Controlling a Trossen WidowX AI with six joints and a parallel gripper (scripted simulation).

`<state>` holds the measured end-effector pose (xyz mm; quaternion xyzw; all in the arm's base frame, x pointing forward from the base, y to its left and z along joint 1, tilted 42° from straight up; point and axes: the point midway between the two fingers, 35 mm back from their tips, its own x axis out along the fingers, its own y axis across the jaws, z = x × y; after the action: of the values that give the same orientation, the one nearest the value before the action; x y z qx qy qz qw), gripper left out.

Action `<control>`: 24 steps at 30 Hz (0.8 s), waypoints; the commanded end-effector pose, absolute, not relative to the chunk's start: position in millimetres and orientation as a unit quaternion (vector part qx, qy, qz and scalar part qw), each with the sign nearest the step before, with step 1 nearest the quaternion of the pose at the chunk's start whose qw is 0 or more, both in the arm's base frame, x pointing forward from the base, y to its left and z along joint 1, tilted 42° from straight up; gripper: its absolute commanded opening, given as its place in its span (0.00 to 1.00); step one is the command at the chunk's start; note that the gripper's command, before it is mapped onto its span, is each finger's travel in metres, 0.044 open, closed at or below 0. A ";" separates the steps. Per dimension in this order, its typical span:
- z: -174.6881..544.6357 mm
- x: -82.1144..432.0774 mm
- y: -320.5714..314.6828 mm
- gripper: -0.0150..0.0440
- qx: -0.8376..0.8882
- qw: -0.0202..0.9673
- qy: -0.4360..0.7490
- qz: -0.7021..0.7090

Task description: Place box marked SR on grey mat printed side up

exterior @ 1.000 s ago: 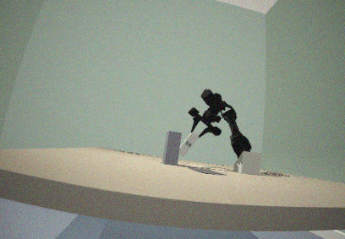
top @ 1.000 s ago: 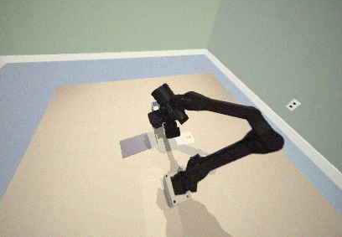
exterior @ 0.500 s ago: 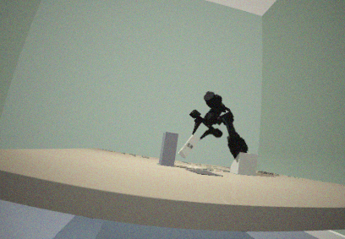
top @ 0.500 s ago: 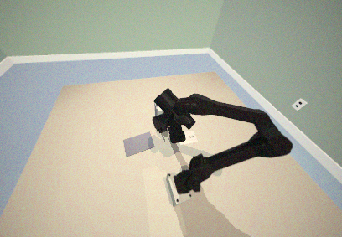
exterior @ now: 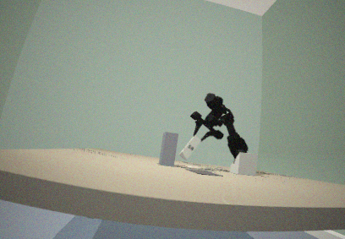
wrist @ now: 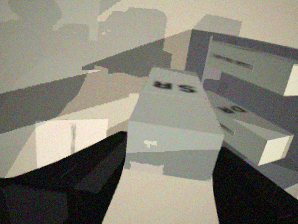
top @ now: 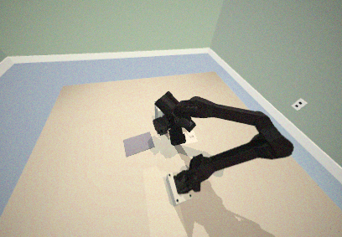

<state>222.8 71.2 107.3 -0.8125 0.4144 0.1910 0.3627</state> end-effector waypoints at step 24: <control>82.3 225.1 47.7 0.56 -0.813 0.361 0.415 0.190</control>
<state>225.0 47.6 82.2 -0.8134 0.4146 0.1899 0.3610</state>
